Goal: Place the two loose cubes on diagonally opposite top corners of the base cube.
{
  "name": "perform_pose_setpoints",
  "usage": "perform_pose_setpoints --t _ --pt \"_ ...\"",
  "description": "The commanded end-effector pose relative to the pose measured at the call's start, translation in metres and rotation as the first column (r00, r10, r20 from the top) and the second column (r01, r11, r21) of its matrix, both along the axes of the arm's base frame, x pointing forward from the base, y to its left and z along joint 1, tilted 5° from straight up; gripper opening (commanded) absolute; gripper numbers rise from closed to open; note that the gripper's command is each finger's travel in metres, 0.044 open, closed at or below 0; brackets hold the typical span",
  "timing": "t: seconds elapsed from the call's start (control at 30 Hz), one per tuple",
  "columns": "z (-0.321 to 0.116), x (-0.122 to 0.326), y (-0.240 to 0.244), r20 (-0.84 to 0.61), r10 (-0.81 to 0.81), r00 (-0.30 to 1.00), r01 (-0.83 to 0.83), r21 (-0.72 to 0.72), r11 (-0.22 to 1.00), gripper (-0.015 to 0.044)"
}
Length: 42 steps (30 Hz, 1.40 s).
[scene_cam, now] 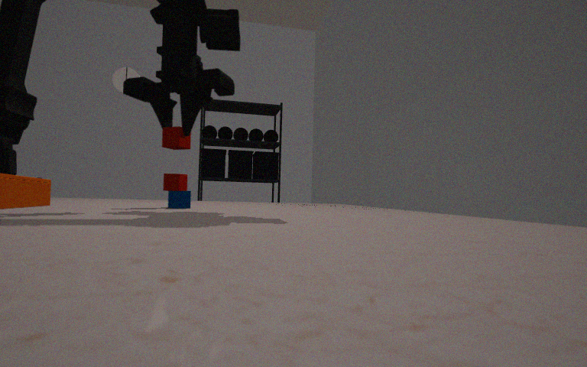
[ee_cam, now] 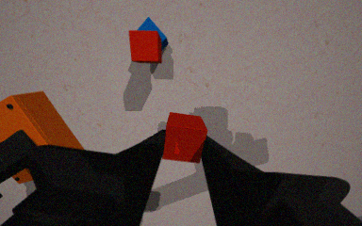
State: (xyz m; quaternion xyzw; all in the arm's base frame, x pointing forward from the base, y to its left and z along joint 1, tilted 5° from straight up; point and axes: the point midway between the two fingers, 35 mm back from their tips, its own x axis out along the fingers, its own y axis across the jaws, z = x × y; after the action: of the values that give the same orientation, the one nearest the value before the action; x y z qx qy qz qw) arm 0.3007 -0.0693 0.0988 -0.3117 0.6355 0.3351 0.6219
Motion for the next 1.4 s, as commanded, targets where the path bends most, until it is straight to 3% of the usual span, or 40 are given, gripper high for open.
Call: perform_pose_setpoints --t 0.0,1.37 --pt "-0.003 0.004 0.012 -0.008 0.012 1.0 -0.012 0.008 1.0 0.0105" --pt "-0.007 0.017 0.134 -0.004 0.161 0.987 -0.161 0.03 0.986 0.0105"
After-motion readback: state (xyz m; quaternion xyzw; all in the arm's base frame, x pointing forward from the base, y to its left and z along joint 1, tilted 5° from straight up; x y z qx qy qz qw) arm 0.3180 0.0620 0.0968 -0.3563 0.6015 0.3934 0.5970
